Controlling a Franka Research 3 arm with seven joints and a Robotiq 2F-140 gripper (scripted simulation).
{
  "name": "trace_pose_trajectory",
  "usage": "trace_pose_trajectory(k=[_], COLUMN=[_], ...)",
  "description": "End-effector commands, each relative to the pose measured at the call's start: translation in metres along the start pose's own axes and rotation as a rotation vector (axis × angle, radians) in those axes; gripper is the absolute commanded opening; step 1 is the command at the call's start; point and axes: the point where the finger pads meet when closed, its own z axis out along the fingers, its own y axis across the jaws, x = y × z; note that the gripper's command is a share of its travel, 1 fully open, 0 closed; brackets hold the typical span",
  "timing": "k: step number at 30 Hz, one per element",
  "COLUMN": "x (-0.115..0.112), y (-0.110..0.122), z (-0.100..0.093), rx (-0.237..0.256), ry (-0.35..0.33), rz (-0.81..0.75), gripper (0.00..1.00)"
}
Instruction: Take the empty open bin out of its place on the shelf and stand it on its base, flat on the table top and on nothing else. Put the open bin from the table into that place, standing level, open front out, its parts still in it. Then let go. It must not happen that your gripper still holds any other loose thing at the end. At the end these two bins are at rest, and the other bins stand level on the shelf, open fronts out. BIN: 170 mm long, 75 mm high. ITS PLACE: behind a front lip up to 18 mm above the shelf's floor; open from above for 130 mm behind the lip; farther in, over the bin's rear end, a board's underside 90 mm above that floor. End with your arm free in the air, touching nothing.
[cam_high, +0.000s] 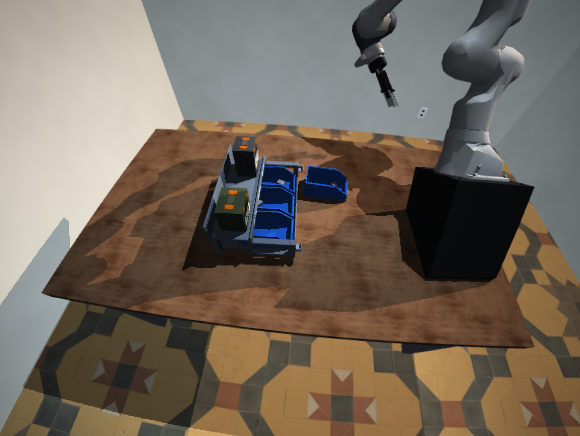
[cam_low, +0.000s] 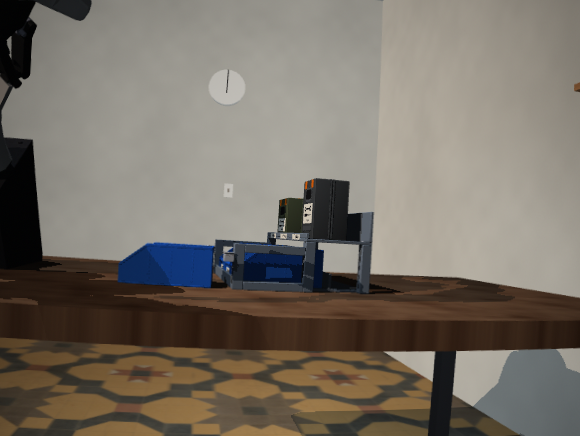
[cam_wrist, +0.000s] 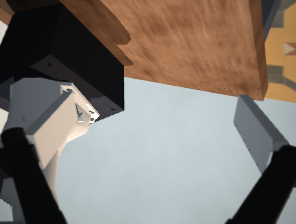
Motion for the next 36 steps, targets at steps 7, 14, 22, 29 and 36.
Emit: trace_pose_trajectory(k=[7, 14, 22, 29, 36], x=[0.009, 0.009, 0.017, 0.025, 0.025], y=[-0.004, -0.004, -0.009, -0.014, -0.014], z=[-0.003, -0.003, -0.005, -0.007, -0.007], rx=[-0.029, -0.029, -0.049, -0.069, -0.069], ry=[0.017, 0.017, 0.03, 0.043, 0.043], rz=[0.014, 0.014, 0.012, 0.01, 0.01], gripper=[1.0, 1.0, 1.0, 1.0, 1.0])
